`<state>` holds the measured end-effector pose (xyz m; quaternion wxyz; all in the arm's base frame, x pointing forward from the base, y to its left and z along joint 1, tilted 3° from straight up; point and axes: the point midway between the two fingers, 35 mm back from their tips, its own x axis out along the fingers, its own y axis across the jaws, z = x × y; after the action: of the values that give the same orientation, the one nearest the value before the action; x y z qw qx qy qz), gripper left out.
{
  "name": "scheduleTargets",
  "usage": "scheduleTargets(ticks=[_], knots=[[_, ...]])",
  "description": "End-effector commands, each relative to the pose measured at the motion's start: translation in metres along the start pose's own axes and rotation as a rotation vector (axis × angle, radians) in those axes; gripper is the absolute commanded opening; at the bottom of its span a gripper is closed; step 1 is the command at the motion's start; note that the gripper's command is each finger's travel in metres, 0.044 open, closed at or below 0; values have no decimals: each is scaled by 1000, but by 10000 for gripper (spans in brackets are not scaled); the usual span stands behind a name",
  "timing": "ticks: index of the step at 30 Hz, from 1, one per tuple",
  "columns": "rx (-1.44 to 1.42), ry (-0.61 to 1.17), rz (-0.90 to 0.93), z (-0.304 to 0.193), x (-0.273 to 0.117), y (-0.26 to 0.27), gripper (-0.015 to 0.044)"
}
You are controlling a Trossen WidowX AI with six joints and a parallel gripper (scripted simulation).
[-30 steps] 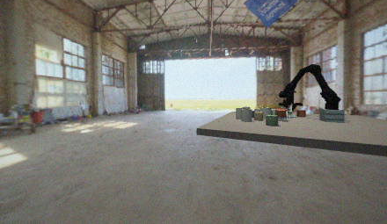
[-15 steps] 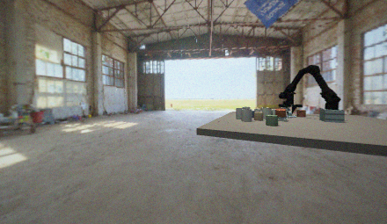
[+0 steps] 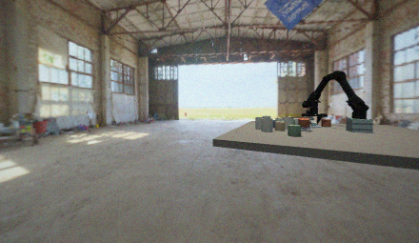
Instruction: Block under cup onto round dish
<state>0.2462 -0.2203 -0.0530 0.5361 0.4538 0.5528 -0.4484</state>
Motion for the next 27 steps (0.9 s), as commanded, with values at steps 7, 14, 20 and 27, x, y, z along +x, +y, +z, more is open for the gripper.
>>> scheduleTargets(ticks=[7, 14, 20, 27], knots=[[-5, 4, -5, 0, -44, 0, 440], [-5, 4, -5, -1, -66, -1, 440], [0, -2, 1, -2, -101, -1, 440], [0, -2, 1, -2, -101, -1, 440]])
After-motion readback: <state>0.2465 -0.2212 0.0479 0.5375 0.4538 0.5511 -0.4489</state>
